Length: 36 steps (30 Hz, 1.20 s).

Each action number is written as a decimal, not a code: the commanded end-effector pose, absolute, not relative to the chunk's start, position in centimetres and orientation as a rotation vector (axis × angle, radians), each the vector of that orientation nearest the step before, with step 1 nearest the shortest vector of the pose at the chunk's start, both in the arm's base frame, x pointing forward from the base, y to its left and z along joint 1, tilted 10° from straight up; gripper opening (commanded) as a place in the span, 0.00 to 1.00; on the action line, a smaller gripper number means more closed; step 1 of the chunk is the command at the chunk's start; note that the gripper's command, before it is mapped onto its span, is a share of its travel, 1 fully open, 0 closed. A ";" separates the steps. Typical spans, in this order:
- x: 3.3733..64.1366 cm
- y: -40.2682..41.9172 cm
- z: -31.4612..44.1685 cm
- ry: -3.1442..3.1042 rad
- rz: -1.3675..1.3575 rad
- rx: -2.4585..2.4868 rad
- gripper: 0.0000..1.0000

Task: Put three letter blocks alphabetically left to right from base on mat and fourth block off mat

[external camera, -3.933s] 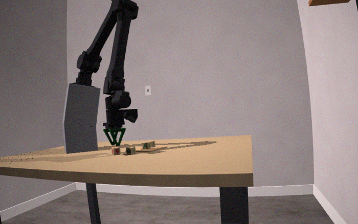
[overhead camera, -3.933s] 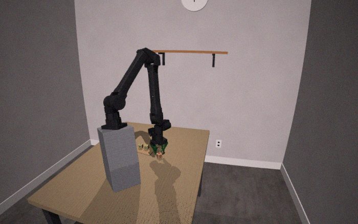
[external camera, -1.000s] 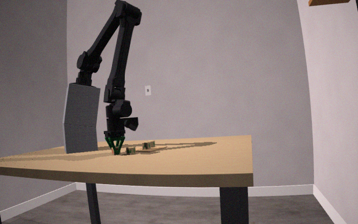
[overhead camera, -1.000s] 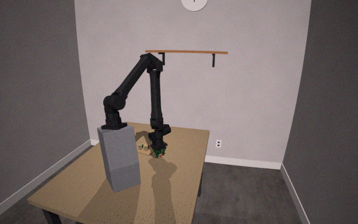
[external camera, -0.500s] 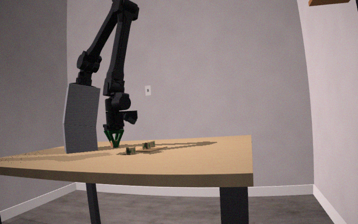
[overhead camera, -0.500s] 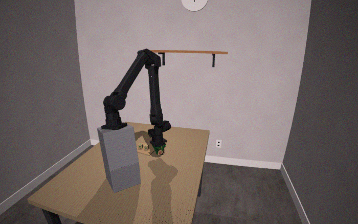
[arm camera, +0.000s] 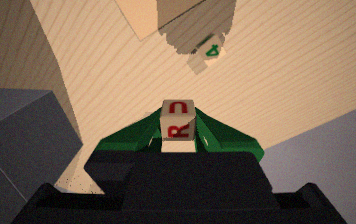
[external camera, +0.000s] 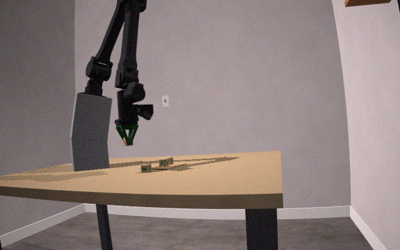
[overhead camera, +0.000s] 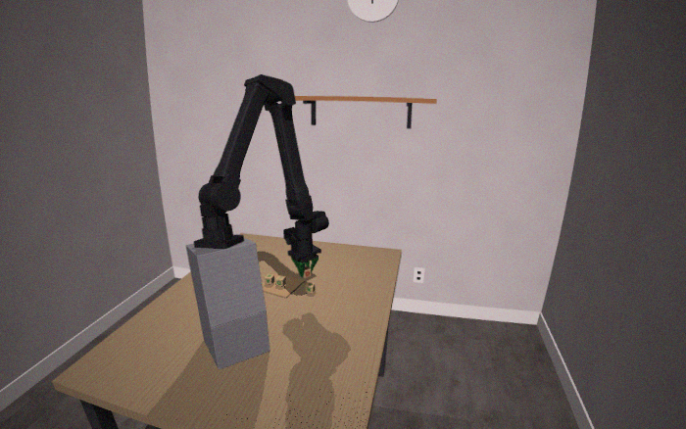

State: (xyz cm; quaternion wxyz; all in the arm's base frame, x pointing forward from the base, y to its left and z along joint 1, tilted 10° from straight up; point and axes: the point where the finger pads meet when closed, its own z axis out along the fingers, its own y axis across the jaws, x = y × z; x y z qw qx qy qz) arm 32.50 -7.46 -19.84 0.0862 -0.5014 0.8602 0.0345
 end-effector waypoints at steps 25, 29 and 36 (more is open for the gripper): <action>34.5 -6.2 -18.8 2.796 0.137 -1.005 0.26; 35.3 -5.4 -18.6 2.905 0.166 -0.670 0.26; 36.3 -4.2 -18.2 2.987 0.208 -0.245 0.26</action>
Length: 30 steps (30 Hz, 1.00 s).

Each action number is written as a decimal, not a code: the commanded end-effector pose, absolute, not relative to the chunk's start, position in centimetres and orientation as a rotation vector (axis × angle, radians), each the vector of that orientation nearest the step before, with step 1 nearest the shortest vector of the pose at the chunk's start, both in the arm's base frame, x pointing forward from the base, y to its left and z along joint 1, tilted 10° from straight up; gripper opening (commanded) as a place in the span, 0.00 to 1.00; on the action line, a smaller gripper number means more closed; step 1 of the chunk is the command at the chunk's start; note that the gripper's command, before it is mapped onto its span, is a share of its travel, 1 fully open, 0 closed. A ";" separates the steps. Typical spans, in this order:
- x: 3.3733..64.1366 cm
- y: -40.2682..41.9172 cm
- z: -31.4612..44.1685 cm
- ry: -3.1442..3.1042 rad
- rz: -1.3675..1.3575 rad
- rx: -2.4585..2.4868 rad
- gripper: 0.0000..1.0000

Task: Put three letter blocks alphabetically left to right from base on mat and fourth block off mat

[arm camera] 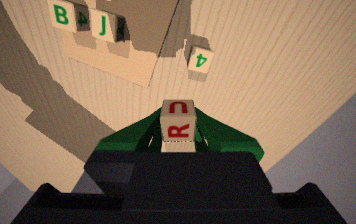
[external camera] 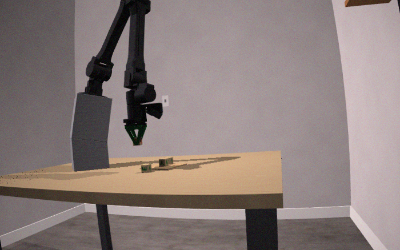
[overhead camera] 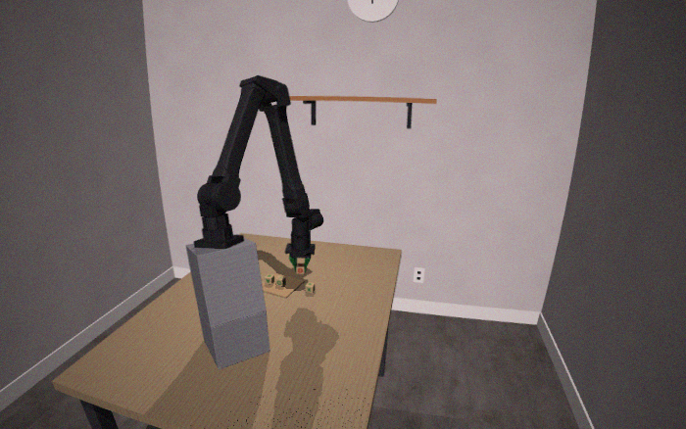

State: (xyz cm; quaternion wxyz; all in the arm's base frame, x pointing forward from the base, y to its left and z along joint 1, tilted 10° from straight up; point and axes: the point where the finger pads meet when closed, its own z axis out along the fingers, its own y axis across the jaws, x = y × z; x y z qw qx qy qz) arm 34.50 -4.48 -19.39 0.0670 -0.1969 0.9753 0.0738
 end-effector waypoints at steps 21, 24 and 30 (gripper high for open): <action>39.3 1.0 -16.8 2.865 0.334 1.149 0.26; 39.0 1.5 -16.7 2.795 0.337 1.355 0.26; 39.4 1.9 -16.6 2.598 0.336 1.741 0.26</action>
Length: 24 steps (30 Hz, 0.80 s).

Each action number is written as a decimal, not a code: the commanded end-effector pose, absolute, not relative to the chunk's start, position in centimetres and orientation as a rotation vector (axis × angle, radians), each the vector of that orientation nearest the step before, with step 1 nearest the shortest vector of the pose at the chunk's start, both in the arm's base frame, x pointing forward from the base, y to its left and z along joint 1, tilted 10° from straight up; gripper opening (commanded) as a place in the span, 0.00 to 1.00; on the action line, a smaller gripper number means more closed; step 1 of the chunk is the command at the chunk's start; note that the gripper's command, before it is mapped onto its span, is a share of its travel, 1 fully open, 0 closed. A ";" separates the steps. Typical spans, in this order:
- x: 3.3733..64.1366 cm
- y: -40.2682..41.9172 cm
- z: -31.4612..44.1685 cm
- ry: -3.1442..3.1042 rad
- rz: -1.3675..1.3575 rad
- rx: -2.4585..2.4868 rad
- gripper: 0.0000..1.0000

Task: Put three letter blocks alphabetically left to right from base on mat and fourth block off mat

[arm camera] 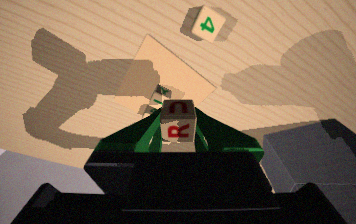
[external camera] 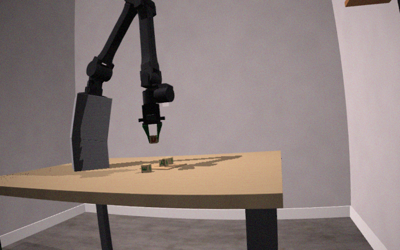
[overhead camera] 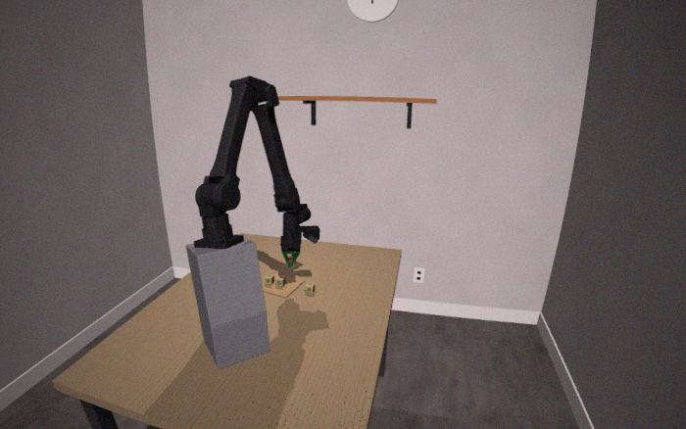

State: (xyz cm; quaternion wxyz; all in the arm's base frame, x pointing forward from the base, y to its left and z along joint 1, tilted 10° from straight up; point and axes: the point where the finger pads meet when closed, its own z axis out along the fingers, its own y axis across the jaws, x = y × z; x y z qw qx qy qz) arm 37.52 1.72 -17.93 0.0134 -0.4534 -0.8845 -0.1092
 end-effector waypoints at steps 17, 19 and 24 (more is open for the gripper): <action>39.1 1.5 -16.8 -2.329 -0.310 -2.085 0.26; 39.1 1.5 -16.8 -2.329 -0.310 -2.085 0.26; 38.9 1.9 -18.1 -2.313 -0.290 -2.083 0.26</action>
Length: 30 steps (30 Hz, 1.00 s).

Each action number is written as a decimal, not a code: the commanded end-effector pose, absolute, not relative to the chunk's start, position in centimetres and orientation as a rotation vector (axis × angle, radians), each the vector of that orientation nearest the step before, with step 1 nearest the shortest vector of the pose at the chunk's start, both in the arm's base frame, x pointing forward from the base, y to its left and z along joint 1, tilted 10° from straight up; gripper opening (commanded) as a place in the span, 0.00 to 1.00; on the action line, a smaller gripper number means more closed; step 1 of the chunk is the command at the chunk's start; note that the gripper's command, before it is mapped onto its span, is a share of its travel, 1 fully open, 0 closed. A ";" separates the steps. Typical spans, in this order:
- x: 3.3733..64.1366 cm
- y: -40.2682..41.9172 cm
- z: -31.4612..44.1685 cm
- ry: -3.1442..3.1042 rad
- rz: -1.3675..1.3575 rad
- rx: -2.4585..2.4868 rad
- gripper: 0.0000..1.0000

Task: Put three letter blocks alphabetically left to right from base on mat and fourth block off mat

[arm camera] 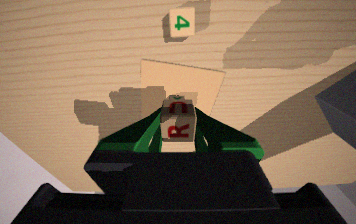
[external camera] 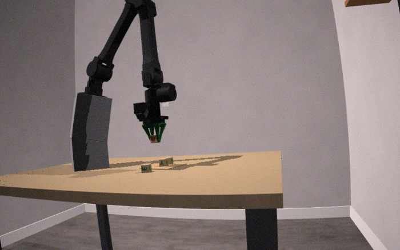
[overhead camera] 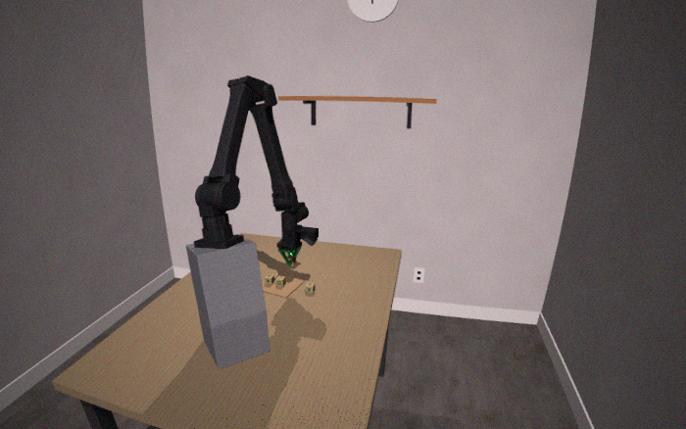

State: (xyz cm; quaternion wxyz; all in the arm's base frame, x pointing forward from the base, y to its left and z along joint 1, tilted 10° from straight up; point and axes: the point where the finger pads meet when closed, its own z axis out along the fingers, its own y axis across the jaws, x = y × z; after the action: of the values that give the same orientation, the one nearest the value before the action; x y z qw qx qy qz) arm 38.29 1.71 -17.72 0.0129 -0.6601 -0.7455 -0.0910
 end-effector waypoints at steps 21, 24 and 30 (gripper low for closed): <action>39.5 3.5 -25.7 -2.311 -0.288 -2.082 0.26; 39.5 3.6 -26.6 -2.309 -0.287 -2.083 0.26; 40.9 3.6 -25.9 -2.323 -0.326 -2.098 0.26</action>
State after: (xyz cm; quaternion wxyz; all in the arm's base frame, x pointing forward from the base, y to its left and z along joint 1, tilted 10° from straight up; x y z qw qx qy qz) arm 38.72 3.31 -27.13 0.0184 -0.6671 -0.7397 -0.0861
